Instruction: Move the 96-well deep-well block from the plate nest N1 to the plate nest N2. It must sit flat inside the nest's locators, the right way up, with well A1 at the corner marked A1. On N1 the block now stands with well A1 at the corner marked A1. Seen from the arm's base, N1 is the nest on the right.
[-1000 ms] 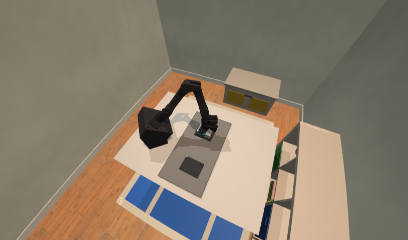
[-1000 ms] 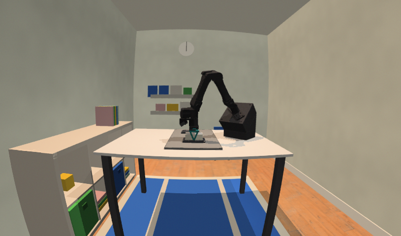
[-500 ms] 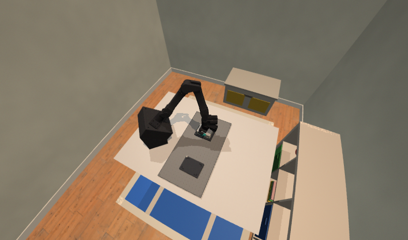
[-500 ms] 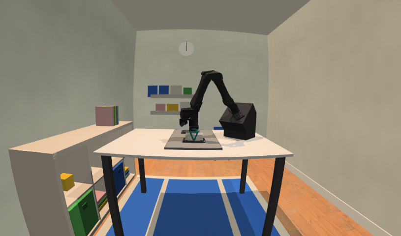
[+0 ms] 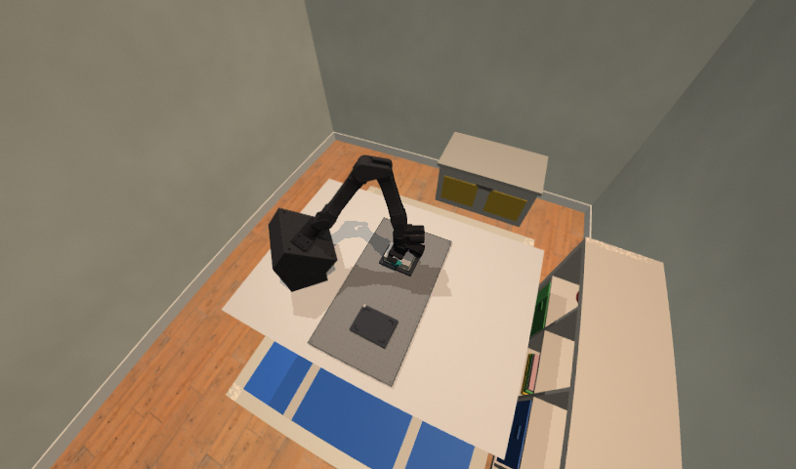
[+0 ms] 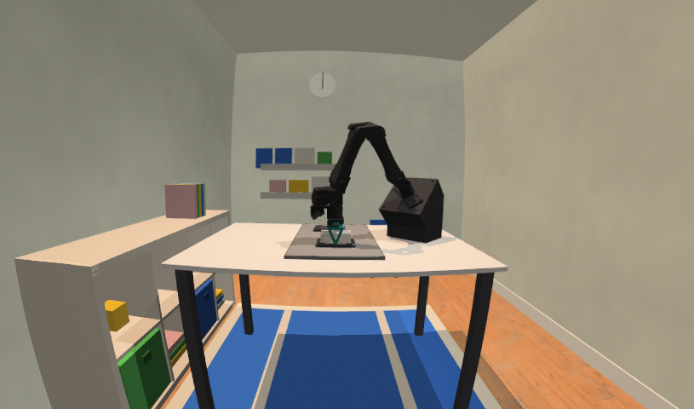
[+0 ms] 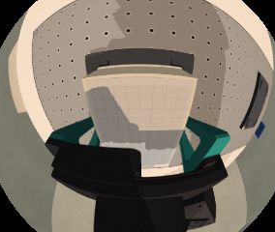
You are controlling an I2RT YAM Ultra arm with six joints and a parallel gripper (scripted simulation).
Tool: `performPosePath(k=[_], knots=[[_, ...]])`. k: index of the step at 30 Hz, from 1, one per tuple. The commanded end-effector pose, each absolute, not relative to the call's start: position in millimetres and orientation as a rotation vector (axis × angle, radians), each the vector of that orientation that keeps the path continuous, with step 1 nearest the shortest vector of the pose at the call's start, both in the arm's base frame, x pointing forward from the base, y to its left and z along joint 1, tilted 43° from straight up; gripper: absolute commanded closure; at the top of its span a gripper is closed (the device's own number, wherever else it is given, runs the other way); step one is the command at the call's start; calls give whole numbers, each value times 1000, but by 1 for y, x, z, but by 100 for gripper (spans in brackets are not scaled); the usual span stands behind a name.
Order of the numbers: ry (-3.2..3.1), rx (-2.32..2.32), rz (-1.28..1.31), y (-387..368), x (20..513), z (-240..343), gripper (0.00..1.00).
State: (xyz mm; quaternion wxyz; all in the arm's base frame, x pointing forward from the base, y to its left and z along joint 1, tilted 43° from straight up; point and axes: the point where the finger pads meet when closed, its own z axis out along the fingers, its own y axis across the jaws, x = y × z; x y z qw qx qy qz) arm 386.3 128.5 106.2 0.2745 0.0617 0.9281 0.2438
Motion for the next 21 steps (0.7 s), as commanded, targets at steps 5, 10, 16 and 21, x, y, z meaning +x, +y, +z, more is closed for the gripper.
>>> performPosePath(k=[5,10,16,21], knots=[[2483,167,654,124,384,115,0],[2483,166,653,121,379,121,0],[2483,166,653,114,370,133,0],[2483,166,653,114,370,133,0]])
